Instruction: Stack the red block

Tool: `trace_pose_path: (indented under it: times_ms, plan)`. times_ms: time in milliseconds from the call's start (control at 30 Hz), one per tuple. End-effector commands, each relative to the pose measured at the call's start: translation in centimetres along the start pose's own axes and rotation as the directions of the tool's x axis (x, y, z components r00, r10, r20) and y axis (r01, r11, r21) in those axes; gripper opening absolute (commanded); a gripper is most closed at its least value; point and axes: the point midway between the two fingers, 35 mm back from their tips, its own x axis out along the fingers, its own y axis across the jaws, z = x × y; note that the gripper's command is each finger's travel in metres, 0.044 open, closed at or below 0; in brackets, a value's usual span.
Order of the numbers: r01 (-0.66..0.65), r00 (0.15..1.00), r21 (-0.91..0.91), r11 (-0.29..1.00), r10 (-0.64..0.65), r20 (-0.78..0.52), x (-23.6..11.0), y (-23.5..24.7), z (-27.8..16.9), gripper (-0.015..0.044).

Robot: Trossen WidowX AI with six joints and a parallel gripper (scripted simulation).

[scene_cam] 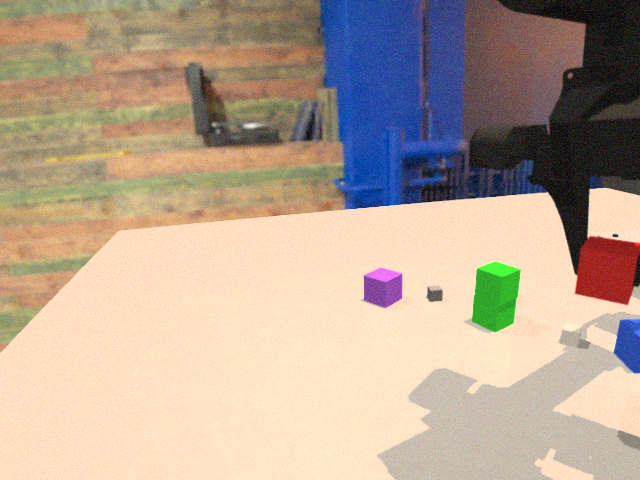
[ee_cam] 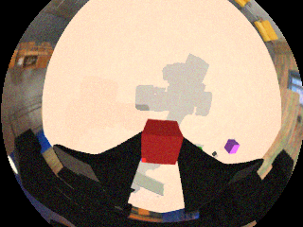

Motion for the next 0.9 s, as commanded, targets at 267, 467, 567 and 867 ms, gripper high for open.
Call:
trace_pose_path:
  times_ms: [267, 467, 567, 867]
  plan:
    - [0.006, 1.000, -0.009, 1.000, -0.006, -0.004, -0.4, -2.9, -1.9, 0.0000]
    - [0.009, 1.000, -0.005, 1.000, -0.009, -0.001, -0.4, -5.4, -4.0, 0.0000]
    - [0.011, 1.000, -0.004, 1.000, -0.011, -0.001, -0.4, -6.6, -5.2, 0.0000]
    - [0.015, 1.000, -0.003, 1.000, -0.015, -0.007, -0.5, -9.6, -8.9, 0.0000]
